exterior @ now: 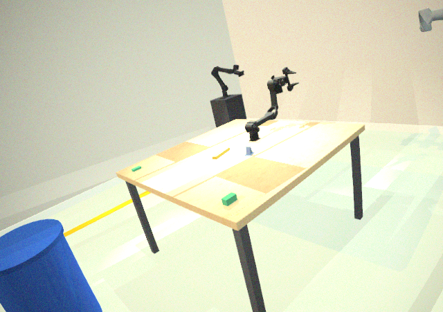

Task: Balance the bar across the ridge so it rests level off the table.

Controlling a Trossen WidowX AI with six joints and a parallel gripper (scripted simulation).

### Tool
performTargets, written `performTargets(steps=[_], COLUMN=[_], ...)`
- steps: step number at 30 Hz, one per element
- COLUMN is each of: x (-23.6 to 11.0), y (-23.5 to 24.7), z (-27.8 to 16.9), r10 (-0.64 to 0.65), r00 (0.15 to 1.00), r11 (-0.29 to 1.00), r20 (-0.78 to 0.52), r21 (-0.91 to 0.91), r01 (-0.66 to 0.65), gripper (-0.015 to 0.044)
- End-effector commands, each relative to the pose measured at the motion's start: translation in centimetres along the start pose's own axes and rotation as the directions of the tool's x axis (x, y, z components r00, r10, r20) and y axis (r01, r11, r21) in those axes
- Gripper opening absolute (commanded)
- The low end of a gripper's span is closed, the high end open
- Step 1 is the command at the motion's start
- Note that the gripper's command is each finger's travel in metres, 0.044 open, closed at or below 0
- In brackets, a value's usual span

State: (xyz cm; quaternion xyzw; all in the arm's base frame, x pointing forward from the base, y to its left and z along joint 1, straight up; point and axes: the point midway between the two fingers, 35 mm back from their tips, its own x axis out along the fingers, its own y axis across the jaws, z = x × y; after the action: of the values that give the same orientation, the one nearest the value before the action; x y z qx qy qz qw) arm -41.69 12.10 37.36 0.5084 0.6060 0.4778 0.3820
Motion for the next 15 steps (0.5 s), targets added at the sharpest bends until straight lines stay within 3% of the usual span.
performTargets(steps=[1, 4, 15], x=[0.0, 0.2, 0.7], y=[0.1, 1.3, 11.2], z=[0.0, 0.3, 3.8], r10=[0.0, 0.008, 0.126], r00=[1.0, 1.0, 0.987], r11=[1.0, 0.997, 0.816], r20=[-0.001, -0.011, -0.098], r21=[0.005, 0.073, 0.576], r01=[0.0, -0.007, -0.046], gripper=[0.0374, 0.0315, 0.0315])
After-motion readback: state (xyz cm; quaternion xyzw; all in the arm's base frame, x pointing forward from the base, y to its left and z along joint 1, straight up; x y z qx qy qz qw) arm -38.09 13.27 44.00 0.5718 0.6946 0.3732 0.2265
